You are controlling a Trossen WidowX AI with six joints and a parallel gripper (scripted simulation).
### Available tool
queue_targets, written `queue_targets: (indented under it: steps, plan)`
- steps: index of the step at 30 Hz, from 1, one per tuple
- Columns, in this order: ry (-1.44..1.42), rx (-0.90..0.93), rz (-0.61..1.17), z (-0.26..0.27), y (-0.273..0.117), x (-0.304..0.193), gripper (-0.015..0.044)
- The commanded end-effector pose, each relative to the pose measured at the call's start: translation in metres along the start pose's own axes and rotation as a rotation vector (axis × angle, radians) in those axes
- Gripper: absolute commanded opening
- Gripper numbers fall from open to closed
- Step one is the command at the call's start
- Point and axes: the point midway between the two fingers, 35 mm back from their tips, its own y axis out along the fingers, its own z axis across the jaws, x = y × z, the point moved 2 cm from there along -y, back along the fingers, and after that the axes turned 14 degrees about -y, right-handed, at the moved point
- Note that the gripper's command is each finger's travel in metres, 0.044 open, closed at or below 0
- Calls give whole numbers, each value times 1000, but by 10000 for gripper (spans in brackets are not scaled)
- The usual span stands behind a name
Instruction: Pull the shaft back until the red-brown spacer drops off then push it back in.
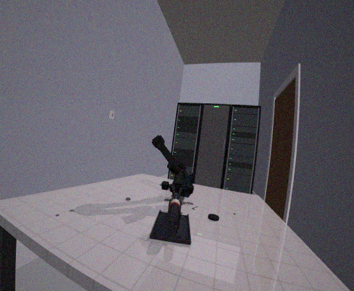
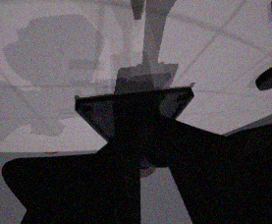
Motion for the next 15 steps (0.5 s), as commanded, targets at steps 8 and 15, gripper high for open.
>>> queue_targets:
  steps: [8,15]
  plan:
    - [-5,-2,-2,-1,-2,2,0]
    - [-5,-2,-2,-1,-2,3,0]
